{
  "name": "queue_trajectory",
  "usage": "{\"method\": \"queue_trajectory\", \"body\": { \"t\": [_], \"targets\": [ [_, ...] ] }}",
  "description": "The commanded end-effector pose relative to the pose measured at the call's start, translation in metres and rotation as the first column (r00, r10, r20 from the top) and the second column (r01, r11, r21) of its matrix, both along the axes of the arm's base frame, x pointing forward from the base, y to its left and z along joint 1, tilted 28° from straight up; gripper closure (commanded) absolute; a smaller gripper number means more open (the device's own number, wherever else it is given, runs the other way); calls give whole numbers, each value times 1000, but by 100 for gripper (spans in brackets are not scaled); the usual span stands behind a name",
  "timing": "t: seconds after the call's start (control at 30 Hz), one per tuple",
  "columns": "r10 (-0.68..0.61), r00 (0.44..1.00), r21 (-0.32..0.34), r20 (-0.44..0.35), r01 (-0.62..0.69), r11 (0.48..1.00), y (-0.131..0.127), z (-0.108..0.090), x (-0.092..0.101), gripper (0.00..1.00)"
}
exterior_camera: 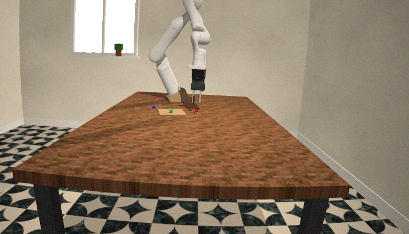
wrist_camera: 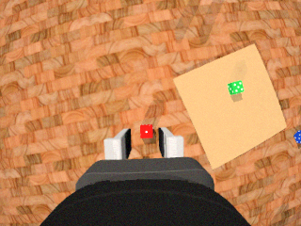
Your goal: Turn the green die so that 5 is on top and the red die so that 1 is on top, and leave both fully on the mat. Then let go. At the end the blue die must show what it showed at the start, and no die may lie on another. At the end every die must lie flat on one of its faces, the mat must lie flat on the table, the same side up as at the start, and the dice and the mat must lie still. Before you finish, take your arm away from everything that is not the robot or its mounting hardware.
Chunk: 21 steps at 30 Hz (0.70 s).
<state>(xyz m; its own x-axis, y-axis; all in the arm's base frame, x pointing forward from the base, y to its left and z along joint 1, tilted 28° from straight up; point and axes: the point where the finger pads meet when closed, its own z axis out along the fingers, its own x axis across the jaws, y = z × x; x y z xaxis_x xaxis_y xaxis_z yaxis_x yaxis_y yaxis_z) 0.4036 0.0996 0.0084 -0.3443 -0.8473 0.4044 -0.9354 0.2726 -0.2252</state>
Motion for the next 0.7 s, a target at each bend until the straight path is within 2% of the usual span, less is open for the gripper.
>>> {"method": "queue_trajectory", "body": {
  "t": [0.0,0.67],
  "targets": [
    [-2,1000,-1,0,2,1000,-3,-3,0,36],
    [-2,1000,-1,0,2,1000,-15,-26,3,36]
  ]
}}
